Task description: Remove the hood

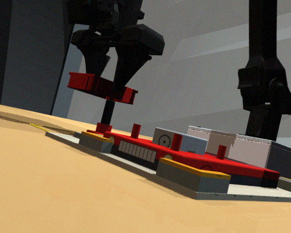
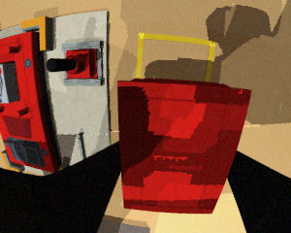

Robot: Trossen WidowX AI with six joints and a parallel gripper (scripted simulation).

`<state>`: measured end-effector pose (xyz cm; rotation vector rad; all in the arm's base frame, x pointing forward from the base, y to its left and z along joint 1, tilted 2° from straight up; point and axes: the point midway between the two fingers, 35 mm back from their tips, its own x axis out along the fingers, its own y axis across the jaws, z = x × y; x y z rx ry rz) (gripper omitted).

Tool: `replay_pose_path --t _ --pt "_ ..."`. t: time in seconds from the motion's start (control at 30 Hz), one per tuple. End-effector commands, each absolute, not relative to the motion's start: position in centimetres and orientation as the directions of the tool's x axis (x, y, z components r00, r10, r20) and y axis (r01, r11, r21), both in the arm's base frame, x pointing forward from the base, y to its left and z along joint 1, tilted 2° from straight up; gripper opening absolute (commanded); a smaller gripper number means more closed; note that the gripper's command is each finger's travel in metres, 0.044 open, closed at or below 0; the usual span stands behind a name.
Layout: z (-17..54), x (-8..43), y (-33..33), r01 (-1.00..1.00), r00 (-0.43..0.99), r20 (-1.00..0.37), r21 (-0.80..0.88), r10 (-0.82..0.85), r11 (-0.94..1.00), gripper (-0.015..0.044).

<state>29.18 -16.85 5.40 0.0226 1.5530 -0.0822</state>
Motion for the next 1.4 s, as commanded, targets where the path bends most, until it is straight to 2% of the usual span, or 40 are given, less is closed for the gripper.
replay_pose_path --t 0.0,1.37 --pt "4.8 29.0 -16.8 0.063 0.007 -0.999 -0.036 -0.037 0.997 0.0" --pt "1.3 28.9 -16.9 0.063 0.007 -0.999 -0.036 -0.037 0.997 0.0"
